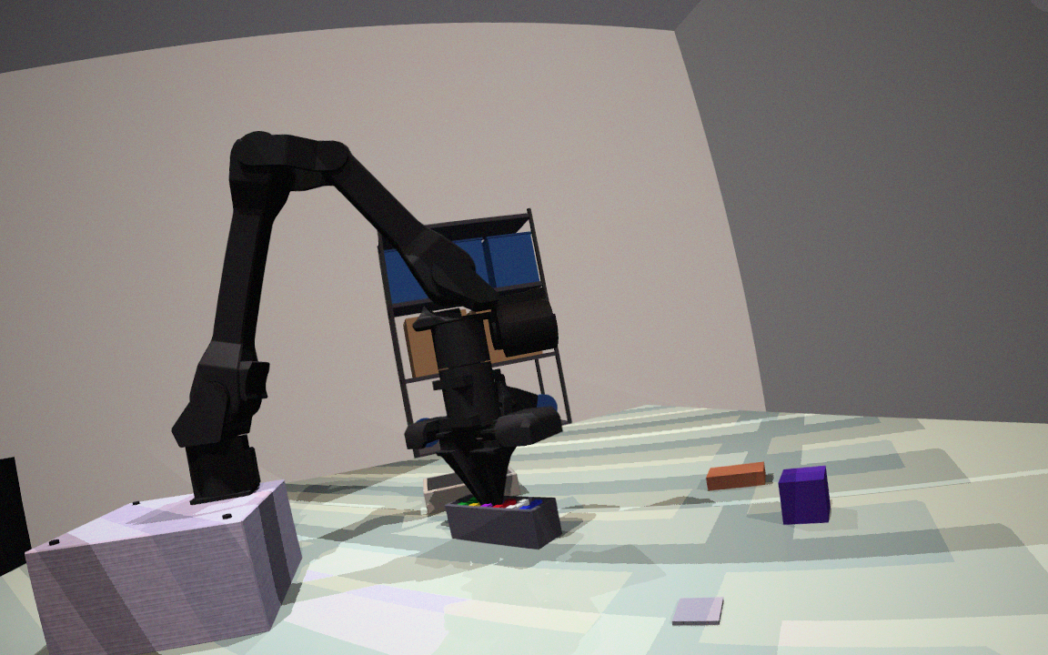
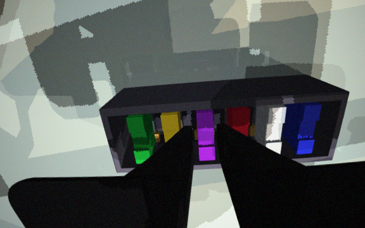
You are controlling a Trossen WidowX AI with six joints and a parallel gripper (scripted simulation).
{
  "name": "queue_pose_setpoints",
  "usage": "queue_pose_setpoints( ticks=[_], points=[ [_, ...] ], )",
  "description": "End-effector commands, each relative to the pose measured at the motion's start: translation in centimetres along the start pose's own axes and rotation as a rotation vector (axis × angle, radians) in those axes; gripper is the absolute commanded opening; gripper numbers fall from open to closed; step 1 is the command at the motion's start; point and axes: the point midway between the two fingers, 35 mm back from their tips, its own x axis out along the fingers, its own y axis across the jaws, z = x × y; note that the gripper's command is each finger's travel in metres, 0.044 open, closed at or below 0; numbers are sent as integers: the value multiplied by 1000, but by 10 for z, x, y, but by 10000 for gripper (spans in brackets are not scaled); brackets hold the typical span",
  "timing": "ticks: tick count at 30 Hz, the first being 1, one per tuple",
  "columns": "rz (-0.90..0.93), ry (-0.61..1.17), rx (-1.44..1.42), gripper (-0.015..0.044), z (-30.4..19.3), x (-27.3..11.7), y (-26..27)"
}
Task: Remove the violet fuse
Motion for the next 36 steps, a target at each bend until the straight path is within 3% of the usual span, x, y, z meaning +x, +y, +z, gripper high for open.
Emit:
queue_pose_setpoints(
  ticks=[1,20,30,36],
  points=[
    [-3,5,-4,66,-1,1,-1],
    [-3,5,-4,66,-1,1,-1],
    [0,0,0,0,0,0,0],
    [0,0,0,0,0,-1,0]
  ],
)
